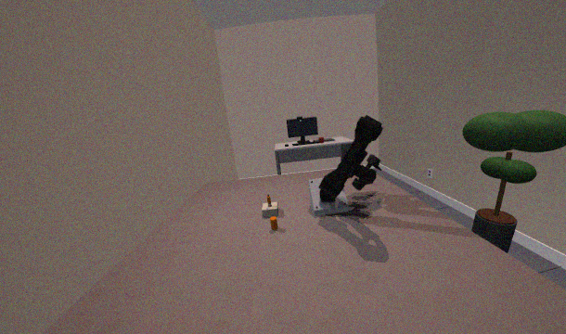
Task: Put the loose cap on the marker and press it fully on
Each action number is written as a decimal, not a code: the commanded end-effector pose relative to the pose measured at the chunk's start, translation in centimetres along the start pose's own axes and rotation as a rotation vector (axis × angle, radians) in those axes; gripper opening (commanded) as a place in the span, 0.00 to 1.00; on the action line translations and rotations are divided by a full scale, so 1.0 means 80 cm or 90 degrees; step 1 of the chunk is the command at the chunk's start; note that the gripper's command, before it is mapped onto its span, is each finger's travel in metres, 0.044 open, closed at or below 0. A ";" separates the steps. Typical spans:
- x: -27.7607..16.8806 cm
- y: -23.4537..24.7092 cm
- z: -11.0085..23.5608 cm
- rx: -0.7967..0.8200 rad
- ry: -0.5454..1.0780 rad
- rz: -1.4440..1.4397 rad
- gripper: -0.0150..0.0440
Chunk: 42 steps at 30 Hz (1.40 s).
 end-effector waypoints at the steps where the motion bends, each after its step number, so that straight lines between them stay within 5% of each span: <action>1: -0.002 0.001 0.000 0.001 0.005 0.008 0.89; 6: -0.059 0.015 0.020 0.035 0.138 0.223 0.67; 14: -0.155 0.026 0.090 0.168 0.371 0.653 0.66; 23: -0.224 0.011 0.217 0.444 0.596 1.128 0.66; 36: -0.207 -0.053 0.399 0.909 0.811 1.621 0.66; 42: -0.164 -0.086 0.470 1.230 0.908 1.801 0.66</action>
Point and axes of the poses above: the point midway between the two fingers, 35 mm back from their tips, its own z axis back along the fingers, its own y axis across the jaws, x = y × z, the point moved 8 cm from there along z, back along the fingers, and after that the axes turned 4 degrees about z, right-handed, at the moved point
